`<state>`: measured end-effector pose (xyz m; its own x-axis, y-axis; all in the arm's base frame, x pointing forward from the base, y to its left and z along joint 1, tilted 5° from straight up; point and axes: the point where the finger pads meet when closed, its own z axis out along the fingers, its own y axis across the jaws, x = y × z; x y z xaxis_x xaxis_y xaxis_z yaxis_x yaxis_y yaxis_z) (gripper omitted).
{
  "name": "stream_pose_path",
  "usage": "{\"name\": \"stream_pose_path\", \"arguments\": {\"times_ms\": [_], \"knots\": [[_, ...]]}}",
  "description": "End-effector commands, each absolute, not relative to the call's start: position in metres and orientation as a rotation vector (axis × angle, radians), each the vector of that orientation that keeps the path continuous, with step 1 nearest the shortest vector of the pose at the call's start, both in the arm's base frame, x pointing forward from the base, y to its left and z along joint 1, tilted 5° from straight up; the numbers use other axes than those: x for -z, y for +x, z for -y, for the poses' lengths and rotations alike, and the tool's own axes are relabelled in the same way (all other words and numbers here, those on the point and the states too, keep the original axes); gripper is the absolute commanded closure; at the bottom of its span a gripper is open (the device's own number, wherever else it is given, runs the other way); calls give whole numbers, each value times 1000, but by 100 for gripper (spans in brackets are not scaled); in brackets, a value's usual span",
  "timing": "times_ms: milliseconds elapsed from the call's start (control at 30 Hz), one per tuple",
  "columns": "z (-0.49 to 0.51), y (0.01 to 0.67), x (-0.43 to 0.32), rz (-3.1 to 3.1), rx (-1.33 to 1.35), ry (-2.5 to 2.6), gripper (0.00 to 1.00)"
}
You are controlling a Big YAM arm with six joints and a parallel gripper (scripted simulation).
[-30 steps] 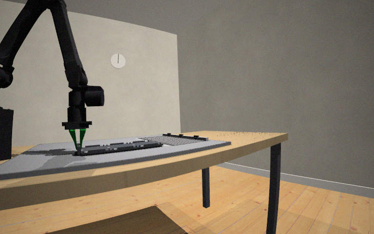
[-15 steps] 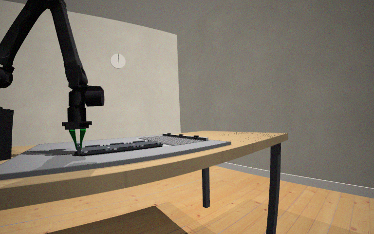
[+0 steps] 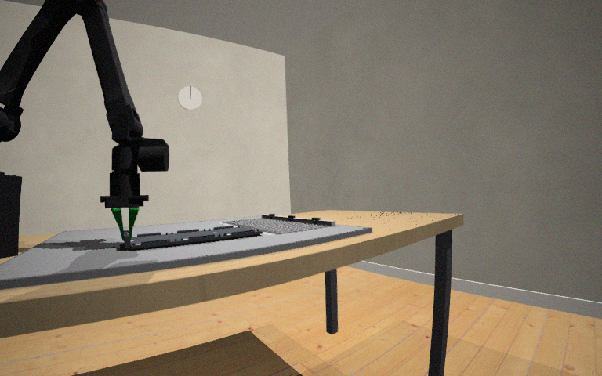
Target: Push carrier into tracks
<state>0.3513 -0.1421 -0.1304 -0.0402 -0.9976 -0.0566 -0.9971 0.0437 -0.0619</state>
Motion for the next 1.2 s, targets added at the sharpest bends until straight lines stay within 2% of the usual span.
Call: {"name": "stream_pose_path", "arguments": {"times_ms": [0, 1167], "knots": [[152, 381, 128, -2218, 60, -2089, 100], [152, 414, 124, -2210, 63, -2091, 100]]}}
